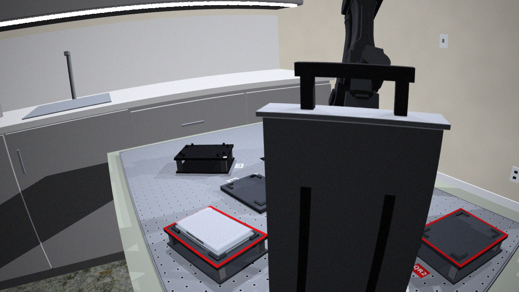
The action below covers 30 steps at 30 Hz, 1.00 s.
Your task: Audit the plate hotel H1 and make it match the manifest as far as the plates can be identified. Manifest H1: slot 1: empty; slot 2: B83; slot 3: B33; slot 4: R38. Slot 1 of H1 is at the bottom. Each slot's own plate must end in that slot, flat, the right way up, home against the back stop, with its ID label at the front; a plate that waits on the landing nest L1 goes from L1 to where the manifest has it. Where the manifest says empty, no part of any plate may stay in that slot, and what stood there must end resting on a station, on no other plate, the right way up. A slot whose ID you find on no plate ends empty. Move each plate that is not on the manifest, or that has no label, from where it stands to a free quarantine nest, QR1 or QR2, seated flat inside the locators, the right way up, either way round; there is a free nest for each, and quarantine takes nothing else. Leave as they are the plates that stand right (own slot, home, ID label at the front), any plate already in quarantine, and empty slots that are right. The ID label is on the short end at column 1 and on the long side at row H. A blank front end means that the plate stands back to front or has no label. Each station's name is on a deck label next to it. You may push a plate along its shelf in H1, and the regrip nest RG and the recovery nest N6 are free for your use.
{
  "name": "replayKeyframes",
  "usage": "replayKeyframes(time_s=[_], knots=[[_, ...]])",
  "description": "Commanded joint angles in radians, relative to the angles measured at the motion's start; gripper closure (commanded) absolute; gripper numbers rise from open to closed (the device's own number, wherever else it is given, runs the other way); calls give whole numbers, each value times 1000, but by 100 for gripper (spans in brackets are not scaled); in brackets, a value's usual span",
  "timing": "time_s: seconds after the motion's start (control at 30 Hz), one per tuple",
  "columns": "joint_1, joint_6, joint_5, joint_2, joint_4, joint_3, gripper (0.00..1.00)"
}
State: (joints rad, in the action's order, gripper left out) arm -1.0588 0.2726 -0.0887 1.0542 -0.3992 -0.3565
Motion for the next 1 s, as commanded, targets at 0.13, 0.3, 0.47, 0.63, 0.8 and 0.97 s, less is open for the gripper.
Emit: replayKeyframes(time_s=[0.13,0.3,0.47,0.63,0.8,0.97], knots=[[17,-11,7,36,-51,-57,14],[22,-12,10,56,-58,-70,14],[19,-12,8,63,-61,-75,14],[19,-12,7,65,-62,-75,14],[18,-12,7,65,-64,-75,14],[17,-12,6,67,-66,-74,14]])
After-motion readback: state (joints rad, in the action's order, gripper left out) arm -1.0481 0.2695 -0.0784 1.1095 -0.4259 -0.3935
